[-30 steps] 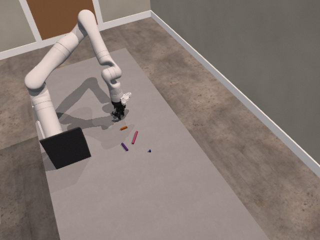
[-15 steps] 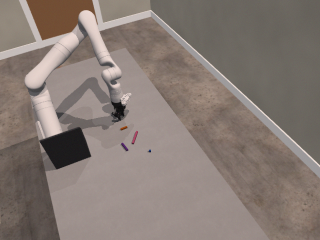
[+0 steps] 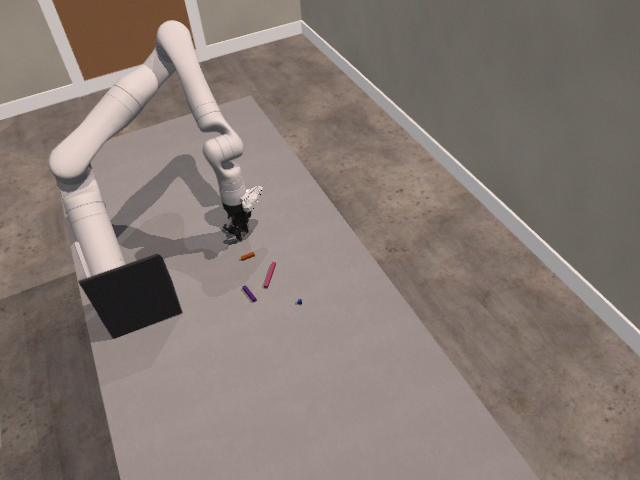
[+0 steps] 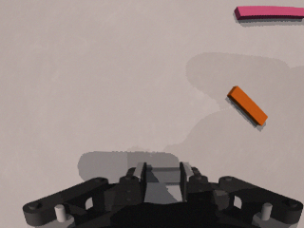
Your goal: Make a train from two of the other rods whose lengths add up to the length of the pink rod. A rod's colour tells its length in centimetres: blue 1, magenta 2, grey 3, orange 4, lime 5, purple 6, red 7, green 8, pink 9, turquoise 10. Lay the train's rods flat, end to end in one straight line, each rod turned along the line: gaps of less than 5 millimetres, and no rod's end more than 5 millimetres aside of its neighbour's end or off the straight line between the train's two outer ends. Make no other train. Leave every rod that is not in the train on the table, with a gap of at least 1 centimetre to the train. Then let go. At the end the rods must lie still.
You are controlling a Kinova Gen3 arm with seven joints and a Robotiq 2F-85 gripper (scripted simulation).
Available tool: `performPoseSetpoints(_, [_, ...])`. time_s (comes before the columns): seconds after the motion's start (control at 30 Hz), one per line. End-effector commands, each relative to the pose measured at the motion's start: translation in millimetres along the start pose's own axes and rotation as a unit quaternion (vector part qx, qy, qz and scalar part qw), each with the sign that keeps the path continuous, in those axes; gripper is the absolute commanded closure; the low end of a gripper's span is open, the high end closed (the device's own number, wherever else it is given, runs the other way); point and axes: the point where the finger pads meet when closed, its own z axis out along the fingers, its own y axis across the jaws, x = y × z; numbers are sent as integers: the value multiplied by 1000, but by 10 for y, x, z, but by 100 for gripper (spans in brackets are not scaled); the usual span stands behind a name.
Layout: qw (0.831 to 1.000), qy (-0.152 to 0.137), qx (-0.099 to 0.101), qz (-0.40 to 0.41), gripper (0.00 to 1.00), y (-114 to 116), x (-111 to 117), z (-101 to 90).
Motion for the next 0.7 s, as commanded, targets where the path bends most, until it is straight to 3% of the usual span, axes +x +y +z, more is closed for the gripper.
performPoseSetpoints(0.0, [1000, 2, 0, -3, 74, -10, 15, 13])
performPoseSetpoints(0.33, [1000, 2, 0, -3, 74, -10, 15, 13])
performPoseSetpoints(0.47, [1000, 2, 0, -3, 66, -10, 15, 13])
performPoseSetpoints(0.67, [1000, 2, 0, -3, 62, -10, 15, 13])
